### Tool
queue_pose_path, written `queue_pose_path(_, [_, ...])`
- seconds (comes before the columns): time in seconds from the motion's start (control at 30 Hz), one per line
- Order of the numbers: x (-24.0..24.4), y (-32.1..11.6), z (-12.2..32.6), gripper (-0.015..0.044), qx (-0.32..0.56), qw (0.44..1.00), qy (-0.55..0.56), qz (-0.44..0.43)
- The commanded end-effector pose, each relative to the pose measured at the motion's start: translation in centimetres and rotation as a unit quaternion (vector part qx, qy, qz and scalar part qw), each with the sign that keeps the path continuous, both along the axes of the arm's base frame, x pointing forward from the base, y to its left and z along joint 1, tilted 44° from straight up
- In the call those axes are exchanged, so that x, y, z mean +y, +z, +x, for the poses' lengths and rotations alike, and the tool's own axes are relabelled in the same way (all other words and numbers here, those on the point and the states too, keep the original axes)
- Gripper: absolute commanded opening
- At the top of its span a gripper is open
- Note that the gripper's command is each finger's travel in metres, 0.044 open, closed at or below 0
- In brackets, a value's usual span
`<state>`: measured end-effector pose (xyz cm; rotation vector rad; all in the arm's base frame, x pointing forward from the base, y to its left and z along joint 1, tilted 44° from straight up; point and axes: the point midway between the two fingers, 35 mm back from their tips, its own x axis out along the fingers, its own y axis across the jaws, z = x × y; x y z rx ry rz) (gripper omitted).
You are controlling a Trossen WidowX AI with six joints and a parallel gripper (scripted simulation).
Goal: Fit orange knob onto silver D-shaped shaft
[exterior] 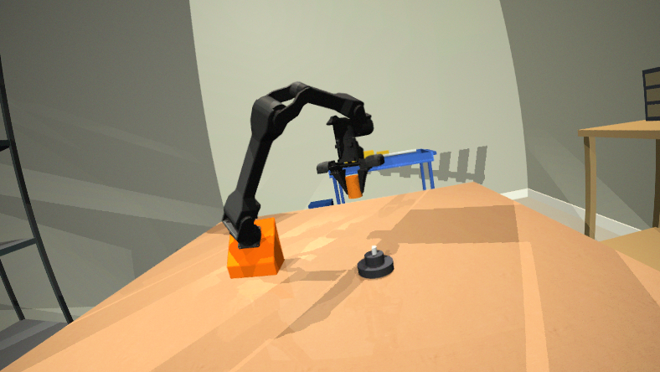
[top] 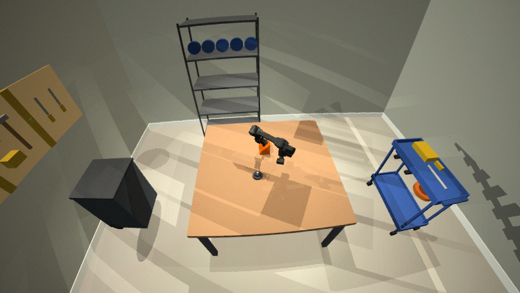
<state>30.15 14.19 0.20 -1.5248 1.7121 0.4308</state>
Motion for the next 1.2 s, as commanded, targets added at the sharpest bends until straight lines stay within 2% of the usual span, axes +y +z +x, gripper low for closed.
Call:
queue_pose_path(0.0, [-1.0,0.7,0.5,0.0000,0.000,1.000,-0.001,0.002])
queue_pose_path(1.17, [-10.0,5.8,3.0,0.0000,-0.002,1.000,-0.005,0.013])
